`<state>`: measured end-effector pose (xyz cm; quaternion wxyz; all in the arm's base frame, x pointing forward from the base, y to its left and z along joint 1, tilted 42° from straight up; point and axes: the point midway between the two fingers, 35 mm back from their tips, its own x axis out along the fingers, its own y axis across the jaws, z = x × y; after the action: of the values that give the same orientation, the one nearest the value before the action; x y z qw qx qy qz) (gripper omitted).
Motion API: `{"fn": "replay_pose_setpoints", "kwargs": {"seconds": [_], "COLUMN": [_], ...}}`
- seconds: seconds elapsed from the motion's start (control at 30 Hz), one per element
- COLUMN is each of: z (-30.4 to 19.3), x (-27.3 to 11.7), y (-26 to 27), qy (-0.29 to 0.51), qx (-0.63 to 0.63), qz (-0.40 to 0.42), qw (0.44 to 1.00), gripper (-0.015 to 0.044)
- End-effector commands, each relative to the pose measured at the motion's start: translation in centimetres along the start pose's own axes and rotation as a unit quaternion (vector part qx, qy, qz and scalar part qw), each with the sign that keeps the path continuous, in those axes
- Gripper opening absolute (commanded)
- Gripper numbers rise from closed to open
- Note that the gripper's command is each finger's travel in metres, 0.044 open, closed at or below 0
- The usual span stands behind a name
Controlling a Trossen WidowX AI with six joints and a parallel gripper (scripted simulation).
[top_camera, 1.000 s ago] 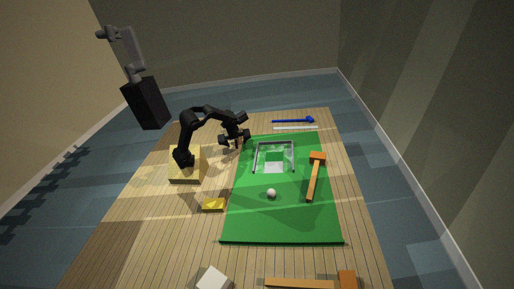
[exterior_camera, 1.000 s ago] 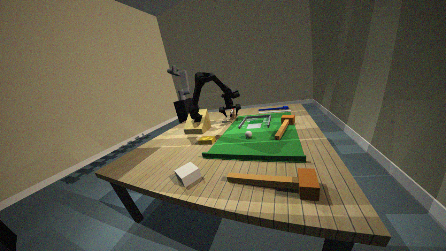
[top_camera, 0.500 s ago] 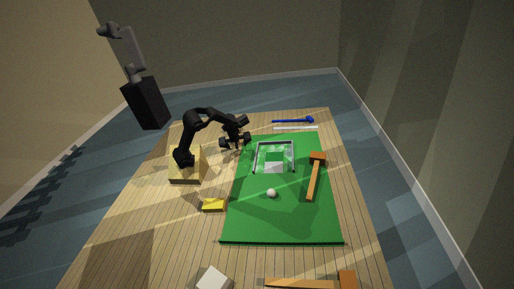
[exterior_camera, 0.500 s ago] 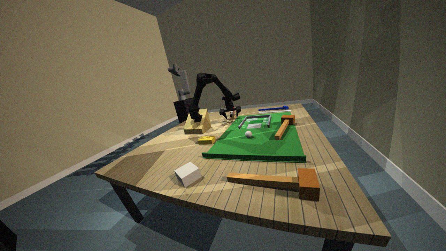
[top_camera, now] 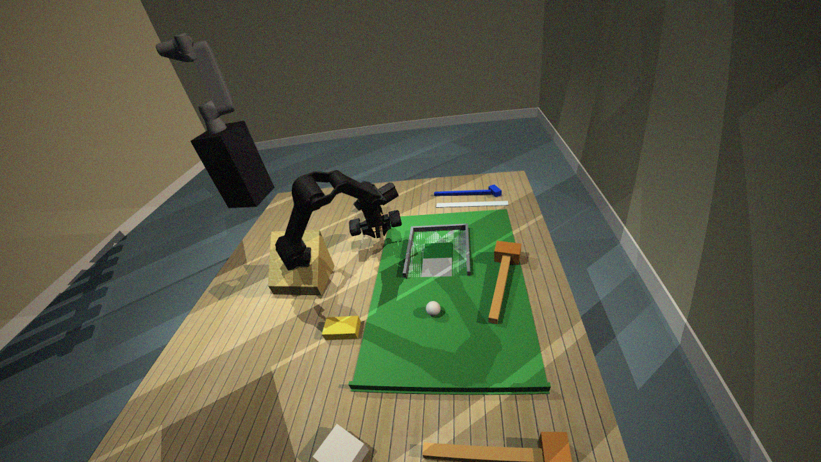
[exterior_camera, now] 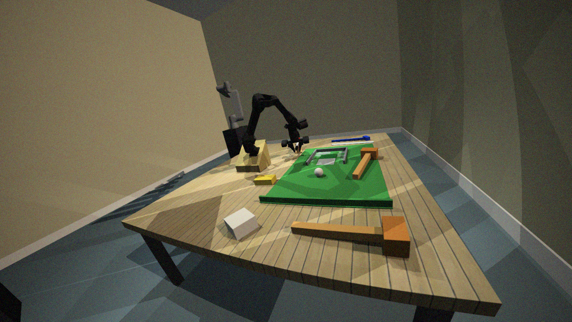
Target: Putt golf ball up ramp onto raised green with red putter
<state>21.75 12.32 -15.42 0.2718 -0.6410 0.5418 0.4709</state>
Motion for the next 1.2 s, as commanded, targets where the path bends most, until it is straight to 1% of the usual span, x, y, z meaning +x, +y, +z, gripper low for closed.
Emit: {"fn": "replay_pose_setpoints", "kwargs": {"seconds": [0.0,0.03,0.13,0.33,0.43,0.7,0.87,0.93,1.17], "z": [0.0,0.0,0.0,0.3,0.8,2.6,2.7,2.2,-2.7], "x": [0.0,0.0,0.0,-0.7,-2.5,-9.1,-9.7,-9.3,-11.7], "y": [0.0,0.0,0.0,-0.1,-0.4,-0.1,0.0,-0.5,-2.2], "qy": [0.0,0.0,0.0,0.0,-0.001,-0.002,-0.002,0.0,0.002], "qx": [0.0,0.0,0.0,0.0,0.0,0.0,0.0,0.007,0.13], "qz": [0.0,0.0,0.0,0.0,0.0,0.0,0.0,-0.008,-0.024], "qw": [1.0,1.0,1.0,1.0,1.0,1.0,1.0,1.0,0.991], "gripper": [0.0046,0.002,0.0,0.0,0.0,0.0,0.0,0.0,0.0]}}
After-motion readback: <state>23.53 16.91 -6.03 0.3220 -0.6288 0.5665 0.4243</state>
